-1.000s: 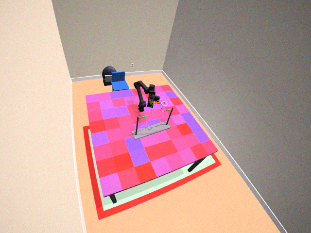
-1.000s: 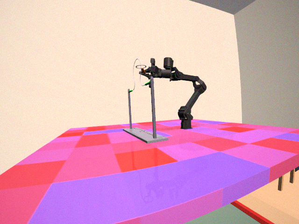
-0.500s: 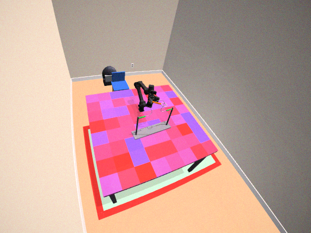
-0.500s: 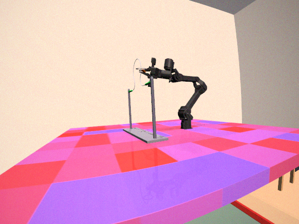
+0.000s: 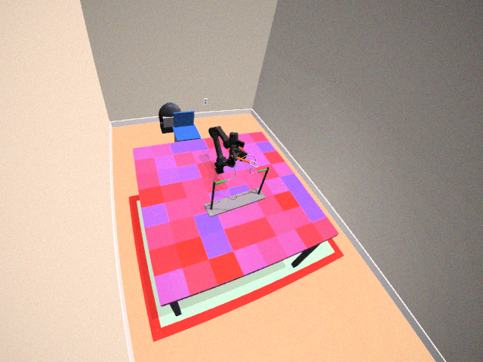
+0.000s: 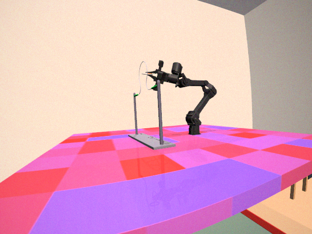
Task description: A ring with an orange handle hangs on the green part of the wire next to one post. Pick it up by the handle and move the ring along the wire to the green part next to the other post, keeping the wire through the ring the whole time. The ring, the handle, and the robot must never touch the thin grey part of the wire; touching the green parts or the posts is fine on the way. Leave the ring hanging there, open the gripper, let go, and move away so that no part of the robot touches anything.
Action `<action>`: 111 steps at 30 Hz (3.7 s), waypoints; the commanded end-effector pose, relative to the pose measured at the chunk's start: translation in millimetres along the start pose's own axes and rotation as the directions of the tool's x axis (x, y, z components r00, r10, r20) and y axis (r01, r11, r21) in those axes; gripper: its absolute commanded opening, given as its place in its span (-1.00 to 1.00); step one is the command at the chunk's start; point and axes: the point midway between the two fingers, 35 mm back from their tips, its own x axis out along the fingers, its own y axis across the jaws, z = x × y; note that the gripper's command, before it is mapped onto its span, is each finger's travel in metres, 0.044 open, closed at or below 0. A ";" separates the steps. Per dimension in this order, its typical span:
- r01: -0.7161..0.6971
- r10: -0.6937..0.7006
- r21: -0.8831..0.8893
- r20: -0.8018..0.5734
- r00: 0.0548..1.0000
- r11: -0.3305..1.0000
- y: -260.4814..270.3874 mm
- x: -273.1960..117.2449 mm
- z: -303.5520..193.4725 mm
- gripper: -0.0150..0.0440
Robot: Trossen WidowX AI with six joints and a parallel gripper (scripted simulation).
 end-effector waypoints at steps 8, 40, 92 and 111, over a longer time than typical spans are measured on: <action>0.047 -0.046 -0.095 0.015 0.999 0.994 0.8 0.1 0.9 -1.00; -0.034 0.034 0.045 -0.009 0.999 0.998 45.9 -3.1 -4.1 -1.00; -0.380 0.457 0.767 0.128 0.880 0.518 165.7 -51.8 60.5 -1.00; -0.407 0.504 0.893 0.266 0.822 0.191 185.3 -73.8 106.7 -1.00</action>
